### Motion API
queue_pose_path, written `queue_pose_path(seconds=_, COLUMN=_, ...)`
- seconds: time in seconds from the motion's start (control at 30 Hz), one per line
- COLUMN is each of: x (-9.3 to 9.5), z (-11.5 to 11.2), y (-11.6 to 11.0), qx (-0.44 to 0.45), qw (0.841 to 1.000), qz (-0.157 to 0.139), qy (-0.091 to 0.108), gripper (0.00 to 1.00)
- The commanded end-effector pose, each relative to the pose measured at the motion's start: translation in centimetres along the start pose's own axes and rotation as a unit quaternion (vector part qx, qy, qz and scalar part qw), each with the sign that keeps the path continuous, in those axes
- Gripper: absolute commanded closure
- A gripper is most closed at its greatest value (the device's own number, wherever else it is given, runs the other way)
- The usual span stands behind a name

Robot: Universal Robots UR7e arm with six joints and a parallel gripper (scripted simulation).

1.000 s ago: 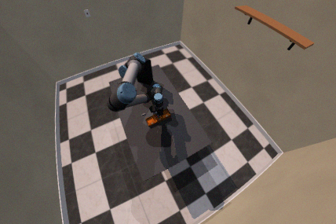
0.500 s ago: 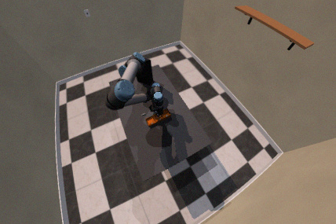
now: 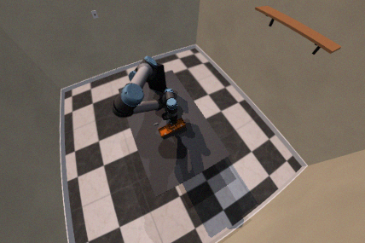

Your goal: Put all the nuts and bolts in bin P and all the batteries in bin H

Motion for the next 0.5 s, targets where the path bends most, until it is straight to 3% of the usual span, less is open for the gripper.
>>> queue_pose_path(seconds=0.0, x=-0.1, z=0.0, y=0.0, qx=0.0, qw=1.0, qz=0.0, qy=0.0, gripper=0.46)
queue_pose_path(seconds=0.1, x=-0.1, z=0.0, y=0.0, qx=0.0, qw=1.0, qz=0.0, qy=0.0, gripper=0.46)
queue_pose_path(seconds=0.13, x=-0.2, z=0.8, y=-0.2, qx=0.025, qw=1.0, qz=0.0, qy=0.0, gripper=0.36)
queue_pose_path(seconds=0.47, x=-0.3, z=8.8, y=-2.4, qx=0.181, qw=0.984, qz=-0.002, qy=-0.003, gripper=0.36)
Point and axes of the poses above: the point where the finger pads meet when closed, its own x axis out along the fingers, its own z axis across the jaws, y = z × x, the point moved 2 cm from there along -x, back along the fingers, and after that the axes turned 6 degrees about -x, right-handed, at the moved point
